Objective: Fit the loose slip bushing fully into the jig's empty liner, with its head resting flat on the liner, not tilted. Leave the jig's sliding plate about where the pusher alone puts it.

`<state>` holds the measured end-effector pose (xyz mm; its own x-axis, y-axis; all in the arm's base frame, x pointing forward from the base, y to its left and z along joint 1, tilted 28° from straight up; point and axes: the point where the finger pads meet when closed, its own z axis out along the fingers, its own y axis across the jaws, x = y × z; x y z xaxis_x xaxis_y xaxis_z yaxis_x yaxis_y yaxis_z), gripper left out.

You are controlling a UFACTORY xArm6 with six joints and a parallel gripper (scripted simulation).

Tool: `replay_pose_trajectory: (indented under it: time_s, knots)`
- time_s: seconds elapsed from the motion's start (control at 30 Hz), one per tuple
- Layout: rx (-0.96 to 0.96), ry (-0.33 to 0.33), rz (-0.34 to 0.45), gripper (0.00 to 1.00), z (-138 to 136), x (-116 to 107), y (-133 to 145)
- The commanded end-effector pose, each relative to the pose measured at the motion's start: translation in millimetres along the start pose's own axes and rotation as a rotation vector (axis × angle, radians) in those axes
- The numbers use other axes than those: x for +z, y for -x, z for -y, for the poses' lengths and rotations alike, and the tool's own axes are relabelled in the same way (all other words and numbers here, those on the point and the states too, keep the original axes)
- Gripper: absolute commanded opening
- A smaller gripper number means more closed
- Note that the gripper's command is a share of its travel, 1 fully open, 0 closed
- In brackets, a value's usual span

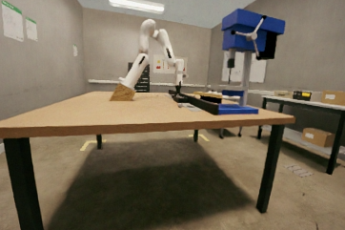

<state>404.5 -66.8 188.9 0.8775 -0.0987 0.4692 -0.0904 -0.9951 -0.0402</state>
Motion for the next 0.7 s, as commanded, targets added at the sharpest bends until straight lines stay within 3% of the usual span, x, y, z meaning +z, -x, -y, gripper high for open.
replay_pose_trajectory:
  time_s: [0.0,0.67]
  knots:
    - [0.000,0.000,-0.003,0.26,-0.1,-0.9,-1.4]
    - [0.000,0.000,-0.003,0.26,-0.1,1.1,-1.4]
